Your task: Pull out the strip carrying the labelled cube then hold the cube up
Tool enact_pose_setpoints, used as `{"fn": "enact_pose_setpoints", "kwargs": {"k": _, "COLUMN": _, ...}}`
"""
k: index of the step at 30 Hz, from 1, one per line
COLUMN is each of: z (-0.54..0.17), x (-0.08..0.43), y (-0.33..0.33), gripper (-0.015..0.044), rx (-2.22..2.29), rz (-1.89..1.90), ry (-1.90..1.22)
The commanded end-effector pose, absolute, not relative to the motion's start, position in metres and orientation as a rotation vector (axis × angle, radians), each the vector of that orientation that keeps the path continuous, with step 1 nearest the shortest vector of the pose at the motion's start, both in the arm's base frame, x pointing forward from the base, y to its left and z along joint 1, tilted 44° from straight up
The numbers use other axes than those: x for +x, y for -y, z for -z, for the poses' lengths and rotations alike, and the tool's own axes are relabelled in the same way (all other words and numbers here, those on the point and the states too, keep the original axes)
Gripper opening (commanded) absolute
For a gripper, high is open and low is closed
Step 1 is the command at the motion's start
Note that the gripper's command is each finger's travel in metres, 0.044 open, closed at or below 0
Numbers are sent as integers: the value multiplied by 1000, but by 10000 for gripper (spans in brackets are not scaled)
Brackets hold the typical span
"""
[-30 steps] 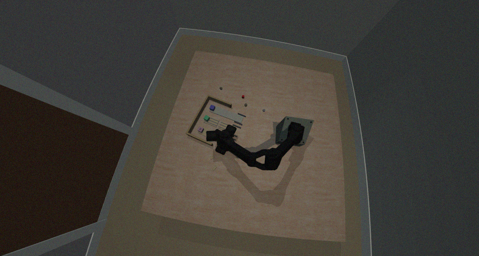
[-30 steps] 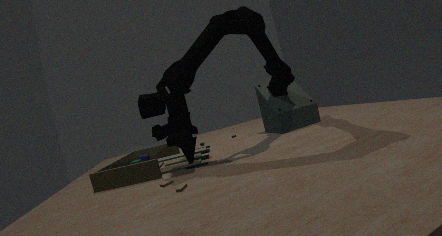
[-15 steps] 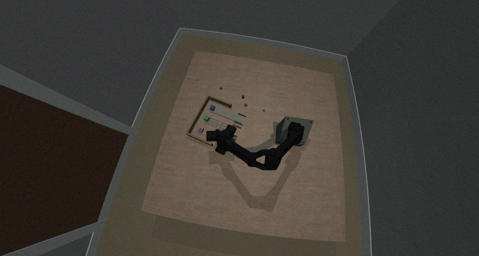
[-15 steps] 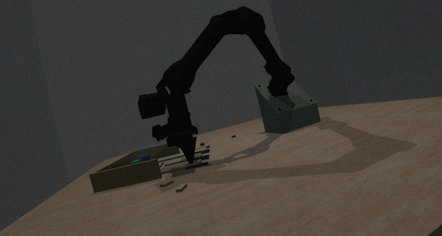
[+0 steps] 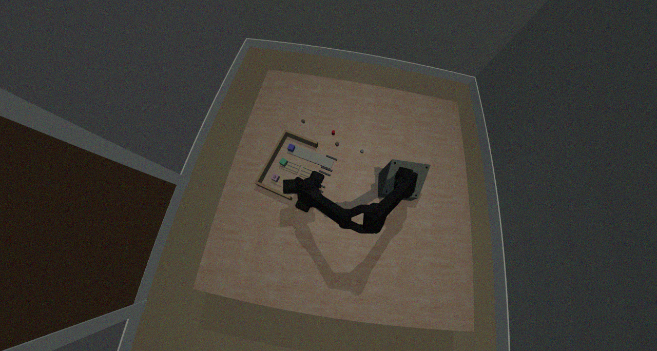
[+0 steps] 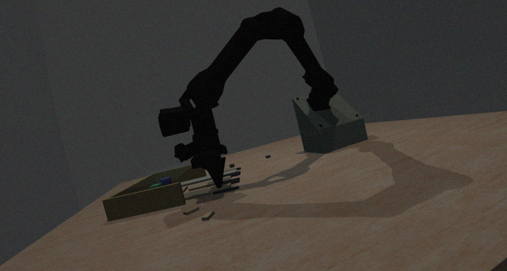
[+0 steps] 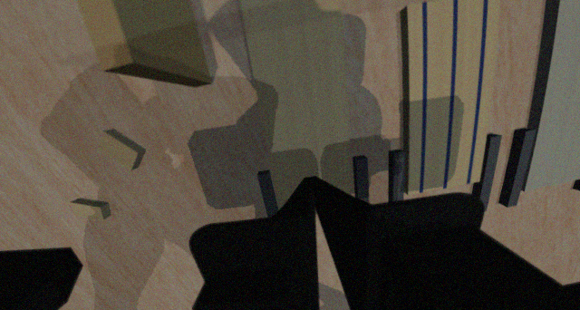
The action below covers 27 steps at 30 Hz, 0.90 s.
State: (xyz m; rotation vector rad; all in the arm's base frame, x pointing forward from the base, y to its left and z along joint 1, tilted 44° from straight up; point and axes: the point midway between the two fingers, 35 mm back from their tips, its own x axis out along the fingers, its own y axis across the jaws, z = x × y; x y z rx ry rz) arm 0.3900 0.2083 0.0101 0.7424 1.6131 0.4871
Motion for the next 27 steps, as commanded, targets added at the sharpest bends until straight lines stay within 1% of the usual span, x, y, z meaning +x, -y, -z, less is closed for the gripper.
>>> {"fn": "enact_pose_setpoints", "kwargs": {"k": 1, "z": -8, "x": 390, "y": -209, "gripper": 0, "rx": 742, "rz": -483, "ry": -1612}}
{"fn": "enact_pose_setpoints", "kwargs": {"k": 12, "z": -8, "x": 389, "y": -210, "gripper": 0, "rx": 742, "rz": -483, "ry": -1612}}
{"fn": "enact_pose_setpoints", "kwargs": {"k": 27, "z": -11, "x": 366, "y": -212, "gripper": 0, "rx": 743, "rz": -483, "ry": -1614}}
